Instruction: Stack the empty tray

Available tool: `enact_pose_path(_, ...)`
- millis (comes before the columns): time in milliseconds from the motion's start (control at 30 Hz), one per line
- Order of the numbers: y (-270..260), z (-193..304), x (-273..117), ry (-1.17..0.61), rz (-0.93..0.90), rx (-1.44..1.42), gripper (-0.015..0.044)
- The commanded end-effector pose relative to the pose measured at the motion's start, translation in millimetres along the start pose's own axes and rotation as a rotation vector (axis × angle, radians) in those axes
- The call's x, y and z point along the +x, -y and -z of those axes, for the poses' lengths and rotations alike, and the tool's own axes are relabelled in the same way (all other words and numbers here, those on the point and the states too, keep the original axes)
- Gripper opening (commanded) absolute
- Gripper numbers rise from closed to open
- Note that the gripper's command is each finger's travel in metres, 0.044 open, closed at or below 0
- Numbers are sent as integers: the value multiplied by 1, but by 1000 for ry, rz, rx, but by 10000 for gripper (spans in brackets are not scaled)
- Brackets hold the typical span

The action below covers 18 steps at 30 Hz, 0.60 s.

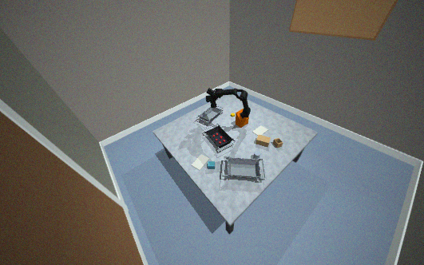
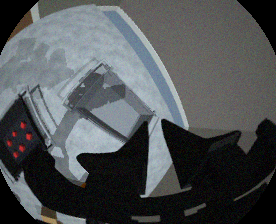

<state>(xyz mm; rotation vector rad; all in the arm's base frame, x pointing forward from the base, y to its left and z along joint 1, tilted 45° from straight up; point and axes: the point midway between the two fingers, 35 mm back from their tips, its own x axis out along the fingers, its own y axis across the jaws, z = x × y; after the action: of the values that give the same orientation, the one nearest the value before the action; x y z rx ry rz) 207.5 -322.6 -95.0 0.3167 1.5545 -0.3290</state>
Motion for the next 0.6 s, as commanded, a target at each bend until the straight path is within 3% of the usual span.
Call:
enact_pose_path(0,-67,-27,8,-16,-220,-103,81)
enact_pose_path(333,-234,-54,-6,-139,-736,-266,81)
enact_pose_path(567,-245,-54,-9,-151,-769,-271,81)
